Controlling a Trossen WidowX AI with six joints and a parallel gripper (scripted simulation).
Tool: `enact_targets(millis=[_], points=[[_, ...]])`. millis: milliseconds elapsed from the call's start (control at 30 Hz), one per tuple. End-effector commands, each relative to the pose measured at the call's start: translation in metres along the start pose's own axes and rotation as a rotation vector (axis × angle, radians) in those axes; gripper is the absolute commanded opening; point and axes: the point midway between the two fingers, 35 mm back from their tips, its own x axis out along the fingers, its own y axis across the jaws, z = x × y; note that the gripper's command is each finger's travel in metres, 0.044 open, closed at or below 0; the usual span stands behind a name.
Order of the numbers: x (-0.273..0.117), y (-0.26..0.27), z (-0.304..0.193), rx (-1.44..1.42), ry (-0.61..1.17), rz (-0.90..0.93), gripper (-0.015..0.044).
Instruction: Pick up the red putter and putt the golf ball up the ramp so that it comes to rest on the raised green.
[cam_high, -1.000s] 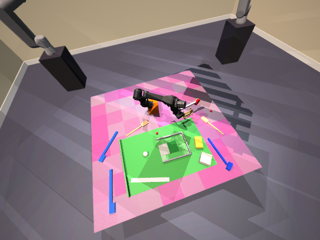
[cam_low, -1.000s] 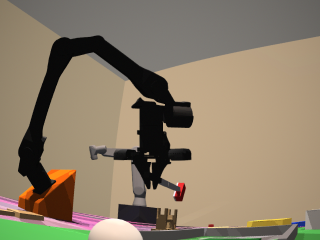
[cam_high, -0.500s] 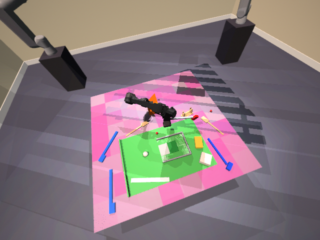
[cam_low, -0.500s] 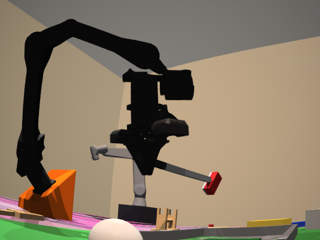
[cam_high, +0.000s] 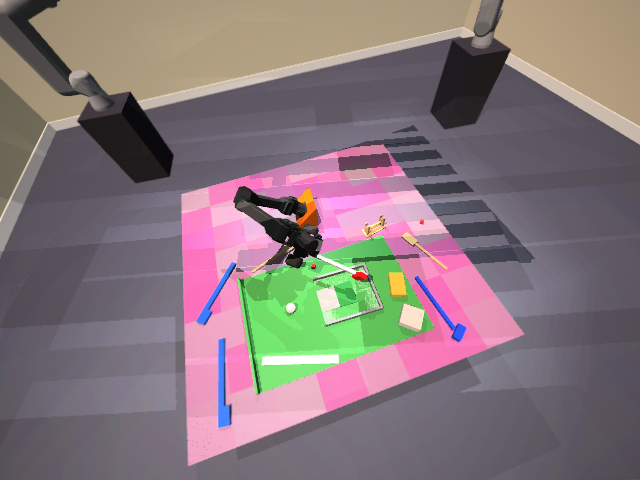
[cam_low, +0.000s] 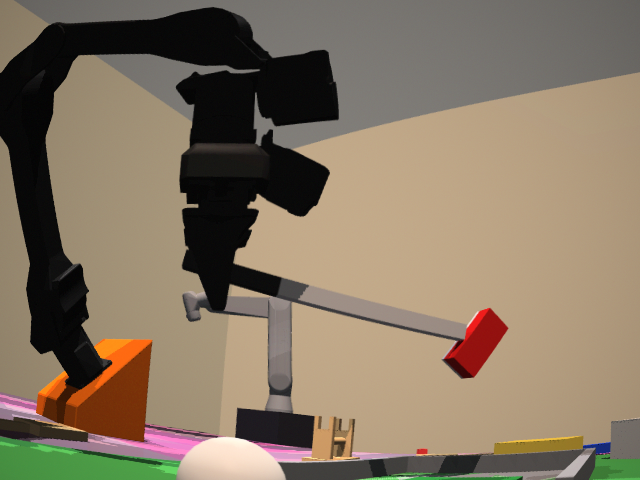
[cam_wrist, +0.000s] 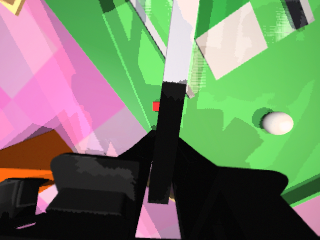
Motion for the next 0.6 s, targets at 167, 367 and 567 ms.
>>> enact_targets(millis=[167,367,567], points=[[-0.019,-0.05,-0.068,0.323,0.015,-0.065,0.0],[-0.027,-0.072,-0.119,0.532,0.046,-0.108,0.0],[-0.036,-0.085,-0.172,0.734,0.08,-0.156,0.0]])
